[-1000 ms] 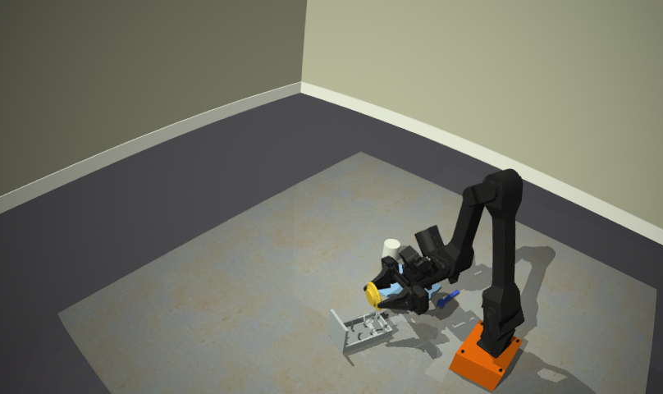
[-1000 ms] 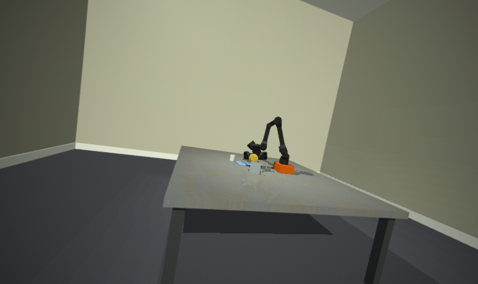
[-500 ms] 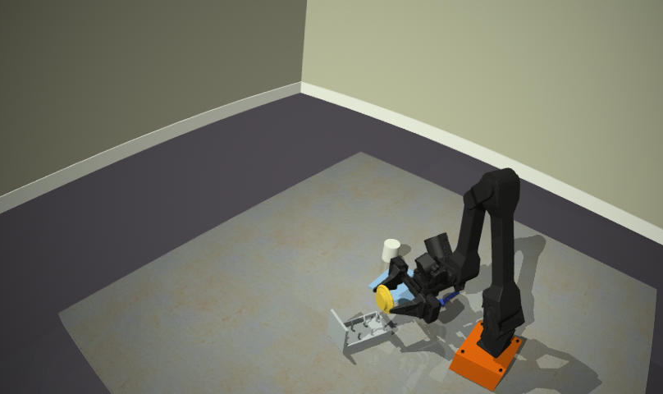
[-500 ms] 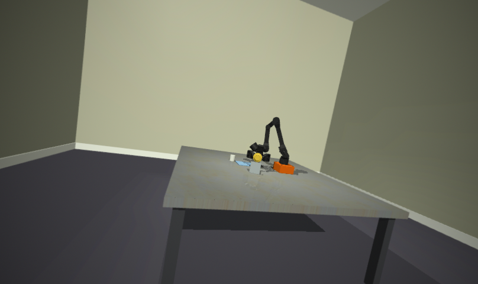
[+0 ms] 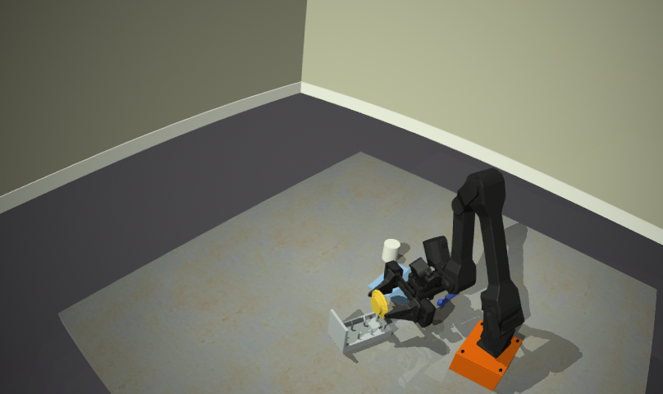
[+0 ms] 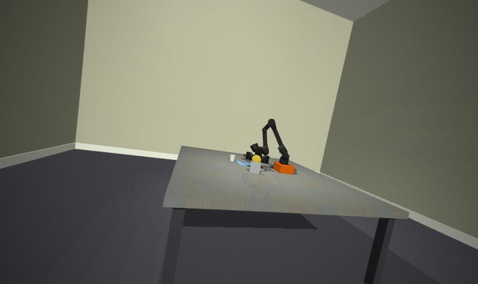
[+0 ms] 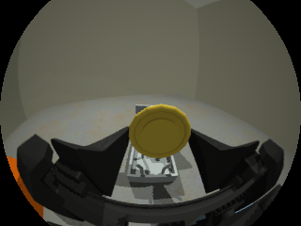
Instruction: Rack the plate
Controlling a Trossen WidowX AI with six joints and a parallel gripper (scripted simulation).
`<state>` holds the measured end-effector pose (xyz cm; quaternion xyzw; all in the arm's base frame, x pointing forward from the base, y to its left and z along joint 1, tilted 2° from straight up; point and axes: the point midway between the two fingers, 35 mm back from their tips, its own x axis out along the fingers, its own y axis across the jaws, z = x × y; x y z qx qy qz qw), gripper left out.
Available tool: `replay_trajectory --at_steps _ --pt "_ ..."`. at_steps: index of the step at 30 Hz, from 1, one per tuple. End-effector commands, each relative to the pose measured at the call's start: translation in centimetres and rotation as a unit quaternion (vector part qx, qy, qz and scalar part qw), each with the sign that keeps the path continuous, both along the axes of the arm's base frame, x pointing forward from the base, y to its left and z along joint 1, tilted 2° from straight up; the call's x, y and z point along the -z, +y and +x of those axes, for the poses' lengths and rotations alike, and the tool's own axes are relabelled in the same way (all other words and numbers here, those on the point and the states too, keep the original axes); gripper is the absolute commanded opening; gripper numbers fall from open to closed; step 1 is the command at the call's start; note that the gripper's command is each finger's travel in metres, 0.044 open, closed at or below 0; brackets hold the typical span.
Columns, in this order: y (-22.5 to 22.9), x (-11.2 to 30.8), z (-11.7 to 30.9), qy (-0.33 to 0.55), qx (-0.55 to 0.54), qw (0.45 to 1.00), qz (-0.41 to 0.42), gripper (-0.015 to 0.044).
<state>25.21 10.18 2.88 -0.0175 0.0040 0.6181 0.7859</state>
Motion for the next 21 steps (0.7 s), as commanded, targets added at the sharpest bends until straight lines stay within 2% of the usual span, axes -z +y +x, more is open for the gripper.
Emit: replay_trajectory --at_steps 1,14,21 --pt "0.3 0.4 -0.1 0.005 -0.001 1.000 0.000 0.0000" --pt "1.1 1.2 -0.3 0.004 -0.005 1.000 -0.001 0.0000" --pt "1.2 2.9 -0.2 0.006 -0.006 1.000 -0.003 0.0000"
